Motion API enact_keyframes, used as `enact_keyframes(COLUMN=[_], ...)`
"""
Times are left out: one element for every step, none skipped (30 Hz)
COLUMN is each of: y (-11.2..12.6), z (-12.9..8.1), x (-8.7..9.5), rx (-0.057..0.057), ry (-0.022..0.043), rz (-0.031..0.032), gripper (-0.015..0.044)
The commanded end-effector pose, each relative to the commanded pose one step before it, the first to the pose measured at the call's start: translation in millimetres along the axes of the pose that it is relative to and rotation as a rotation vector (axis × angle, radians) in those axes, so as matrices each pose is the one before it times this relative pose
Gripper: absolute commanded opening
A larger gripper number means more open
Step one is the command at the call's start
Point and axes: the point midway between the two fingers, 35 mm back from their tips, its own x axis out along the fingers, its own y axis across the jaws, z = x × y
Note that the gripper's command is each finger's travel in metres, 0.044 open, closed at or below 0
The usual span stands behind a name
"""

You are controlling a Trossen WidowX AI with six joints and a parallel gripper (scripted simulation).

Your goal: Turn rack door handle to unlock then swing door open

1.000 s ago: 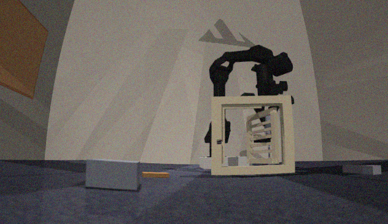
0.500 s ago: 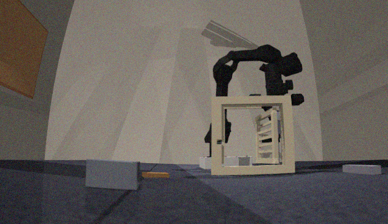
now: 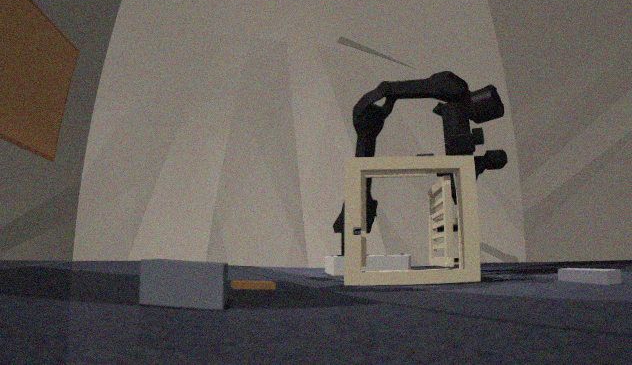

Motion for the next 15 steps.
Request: enact_keyframes(y=[1.29,0.0,0.0,0.0,0.0,0.0,0.0,0.0,0.0,0.0,0.0,0.0,0.0,0.0,0.0], z=[0.52,0.0,0.0,0.0,0.0,0.0,0.0,0.0,0.0,0.0,0.0,0.0,0.0,0.0,0.0], x=[0.34,0.0,0.0,0.0,0.0,0.0,0.0,0.0,0.0,0.0,0.0,0.0,0.0,0.0,0.0], rx=[0.0268,0.0,0.0,0.0,0.0,0.0,0.0,0.0,0.0,0.0,0.0,0.0,0.0,0.0,0.0], ry=[0.00585,0.0,0.0,0.0,0.0,0.0,0.0,0.0,0.0,0.0,0.0,0.0,0.0,0.0,0.0], rz=[-0.00088,0.0,0.0,0.0,0.0,0.0,0.0,0.0,0.0,0.0,0.0,0.0,0.0,0.0,0.0], gripper=[0.0015,0.0015,0.0015,0.0015,0.0015,0.0015,0.0015,0.0015,0.0015,0.0015,0.0015,0.0042,0.0068,0.0094,0.012])
